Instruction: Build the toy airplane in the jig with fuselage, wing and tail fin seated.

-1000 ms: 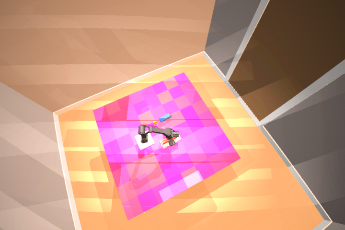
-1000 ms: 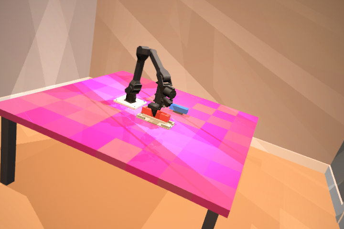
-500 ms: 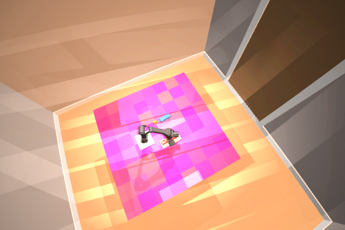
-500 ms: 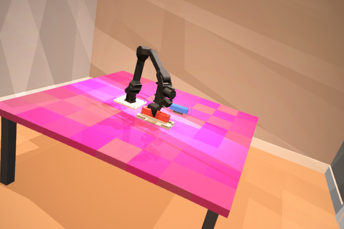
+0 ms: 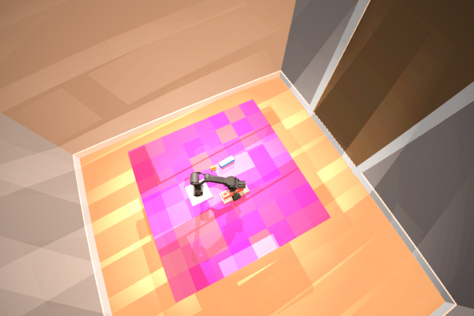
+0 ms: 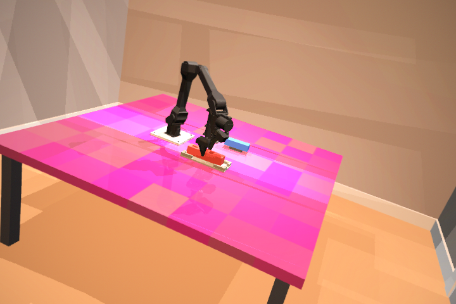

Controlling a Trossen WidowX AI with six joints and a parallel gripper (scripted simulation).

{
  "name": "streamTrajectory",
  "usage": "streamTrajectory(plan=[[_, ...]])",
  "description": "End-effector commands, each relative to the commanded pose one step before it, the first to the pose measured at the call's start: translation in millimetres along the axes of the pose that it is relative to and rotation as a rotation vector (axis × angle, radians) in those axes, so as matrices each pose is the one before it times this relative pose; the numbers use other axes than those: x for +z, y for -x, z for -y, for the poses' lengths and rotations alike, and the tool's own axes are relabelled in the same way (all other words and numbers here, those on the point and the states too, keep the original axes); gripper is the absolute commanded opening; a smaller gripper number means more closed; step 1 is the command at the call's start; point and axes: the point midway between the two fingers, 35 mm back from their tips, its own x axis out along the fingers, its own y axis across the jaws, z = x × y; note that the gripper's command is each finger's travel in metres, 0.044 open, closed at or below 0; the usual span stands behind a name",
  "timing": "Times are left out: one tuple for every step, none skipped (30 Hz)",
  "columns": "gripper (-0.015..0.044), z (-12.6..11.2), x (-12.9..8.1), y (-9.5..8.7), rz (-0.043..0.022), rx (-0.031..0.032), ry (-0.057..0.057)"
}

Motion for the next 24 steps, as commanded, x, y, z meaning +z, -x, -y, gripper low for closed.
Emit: streamTrajectory(plan=[[0.044, 0.12, 0.02, 0.15, -0.00018, -0.00065, 0.0002], [0.044, 0.0, 0.0, 0.0, 0.0, 0.0, 0.0], [0.044, 0.0, 0.0, 0.0, 0.0, 0.0, 0.0], [0.044, 0.0, 0.0, 0.0, 0.0, 0.0, 0.0], [0.044, 0.0, 0.0, 0.0, 0.0, 0.0, 0.0], [0.044, 0.0, 0.0, 0.0, 0.0, 0.0, 0.0], [0.044, 0.0, 0.0, 0.0, 0.0, 0.0, 0.0], [0.044, 0.2, 0.39, 2.0, 0.00006, 0.00004, 0.0001], [0.044, 0.54, 1.07, 6.02, 0.00016, 0.00012, 0.0003], [0.044, 0.76, 1.48, 10.14, 0.00024, 0.00022, 0.0005], [0.044, 0.71, 1.34, 13.34, 0.00027, 0.0003, 0.0007], [0.044, 0.39, 0.69, 13.67, 0.00021, 0.00034, 0.0007], [0.044, 0.06, 0.02, 13.78, 0.00015, 0.00036, 0.0007], [0.044, -0.28, -0.67, 13.86, 0.00009, 0.00039, 0.0007], [0.044, -0.61, -1.33, 13.72, 0.00004, 0.00042, 0.0007], [0.044, -0.69, -1.48, 10.56, -0.00001, 0.00034, 0.0005], [0.044, -0.51, -1.08, 6.33, -0.00002, 0.00021, 0.0003], [0.044, 1.44, 2.53, 1.45, 0.0002, -0.00007, 0.0001], [0.044, 0.67, 1.17, 0.66, 0.00009, -0.00003, 0.0], [0.044, 0.0, 0.0, 0.0, 0.0, 0.0, 0.0], [0.044, 0.0, 0.0, 0.0, 0.0, 0.0, 0.0], [0.044, 0.0, 0.0, 0.0, 0.0, 0.0, 0.0], [0.044, 0.0, 0.0, 0.0, 0.0, 0.0, 0.0], [0.044, 0.33, 0.47, -0.59, 0.00003, -0.00003, 0.0155]])
